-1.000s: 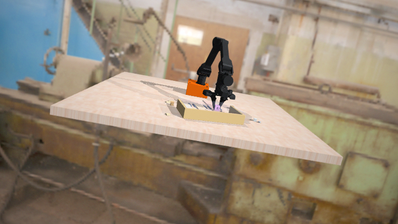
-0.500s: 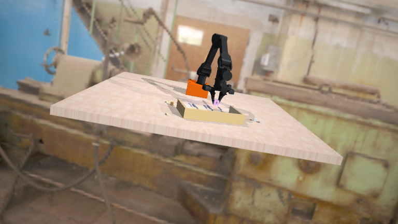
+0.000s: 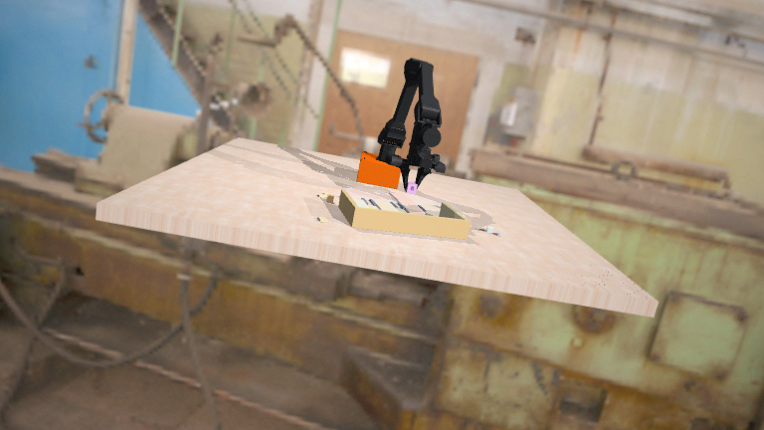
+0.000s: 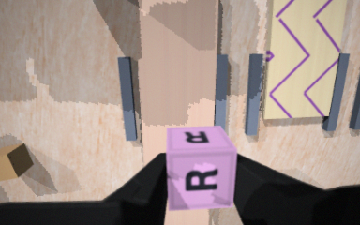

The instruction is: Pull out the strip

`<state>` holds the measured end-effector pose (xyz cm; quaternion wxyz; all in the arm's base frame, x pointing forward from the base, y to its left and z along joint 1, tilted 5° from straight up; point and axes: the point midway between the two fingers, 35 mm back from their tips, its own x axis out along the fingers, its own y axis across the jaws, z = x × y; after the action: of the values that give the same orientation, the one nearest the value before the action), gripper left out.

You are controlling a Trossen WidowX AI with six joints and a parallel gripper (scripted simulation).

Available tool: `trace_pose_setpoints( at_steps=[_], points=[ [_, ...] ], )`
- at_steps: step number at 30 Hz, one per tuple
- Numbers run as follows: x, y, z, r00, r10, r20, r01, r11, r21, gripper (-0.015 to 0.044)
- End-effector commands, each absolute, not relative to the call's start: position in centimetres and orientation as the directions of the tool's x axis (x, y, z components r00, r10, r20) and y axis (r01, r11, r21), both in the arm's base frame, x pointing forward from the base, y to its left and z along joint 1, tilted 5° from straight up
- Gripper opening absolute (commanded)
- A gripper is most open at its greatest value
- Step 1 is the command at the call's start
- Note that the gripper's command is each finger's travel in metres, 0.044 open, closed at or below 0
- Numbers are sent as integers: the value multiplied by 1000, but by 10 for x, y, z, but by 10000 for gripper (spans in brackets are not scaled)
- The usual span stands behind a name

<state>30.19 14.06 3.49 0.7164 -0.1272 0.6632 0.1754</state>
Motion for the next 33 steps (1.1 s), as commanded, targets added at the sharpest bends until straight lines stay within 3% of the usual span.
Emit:
trace_pose_setpoints(
  at_steps=[1,33],
  points=[
    [291,135,36,66,84,-994,-424,905,49,0],
    [273,125,69,65,84,-994,-423,905,48,0]
  ],
)
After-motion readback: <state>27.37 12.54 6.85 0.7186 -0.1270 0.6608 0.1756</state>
